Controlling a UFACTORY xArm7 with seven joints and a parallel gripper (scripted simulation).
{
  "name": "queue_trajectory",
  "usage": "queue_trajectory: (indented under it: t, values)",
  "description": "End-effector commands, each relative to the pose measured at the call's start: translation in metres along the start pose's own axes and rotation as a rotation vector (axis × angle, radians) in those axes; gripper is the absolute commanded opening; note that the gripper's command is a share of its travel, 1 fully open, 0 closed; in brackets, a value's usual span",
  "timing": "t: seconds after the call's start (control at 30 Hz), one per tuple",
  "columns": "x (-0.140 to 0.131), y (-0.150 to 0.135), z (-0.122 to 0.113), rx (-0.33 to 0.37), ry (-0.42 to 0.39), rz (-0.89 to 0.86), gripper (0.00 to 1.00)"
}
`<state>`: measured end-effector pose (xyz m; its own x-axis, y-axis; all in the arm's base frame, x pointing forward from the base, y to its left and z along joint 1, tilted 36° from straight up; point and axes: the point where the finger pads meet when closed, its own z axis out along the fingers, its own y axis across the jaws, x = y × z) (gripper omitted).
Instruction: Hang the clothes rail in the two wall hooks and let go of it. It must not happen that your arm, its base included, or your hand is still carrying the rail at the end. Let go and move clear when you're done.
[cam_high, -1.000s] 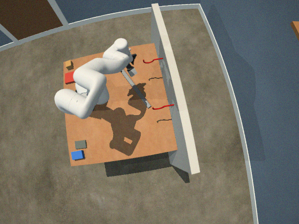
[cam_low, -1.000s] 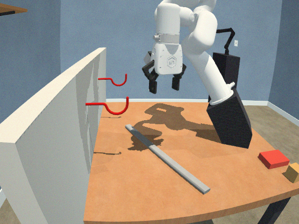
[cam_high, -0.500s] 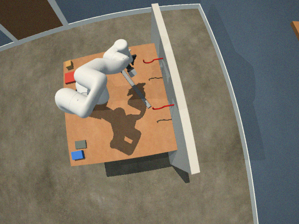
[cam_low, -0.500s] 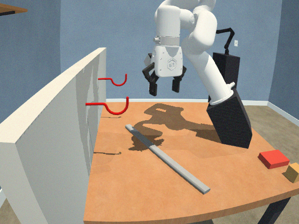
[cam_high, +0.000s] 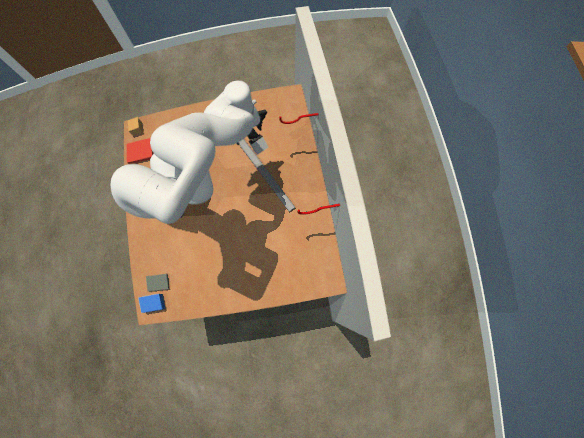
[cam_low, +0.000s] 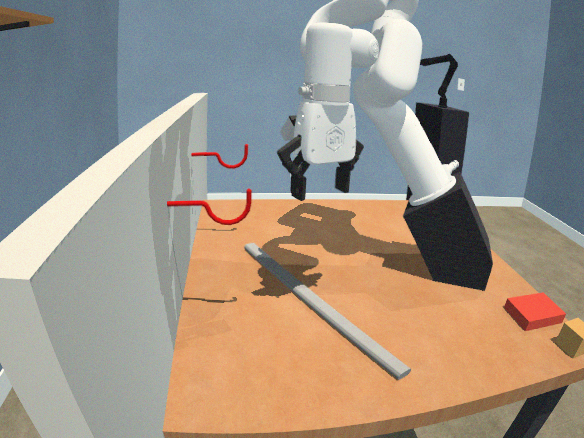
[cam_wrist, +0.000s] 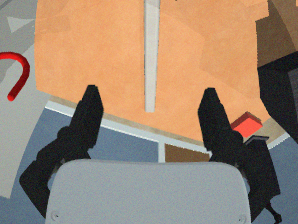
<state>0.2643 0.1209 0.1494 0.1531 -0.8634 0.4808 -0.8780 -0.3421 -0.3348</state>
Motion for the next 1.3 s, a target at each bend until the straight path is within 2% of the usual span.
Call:
queue_trajectory:
  t: [0.0,0.83,1.27]
  values:
    - [-0.001,-0.001,0.005,0.003,-0.001,0.000,1.00]
    - [-0.001,-0.001,0.044,0.003,-0.001,0.000,1.00]
    - [-0.001,-0.001,0.056,0.002,-0.001,0.000,1.00]
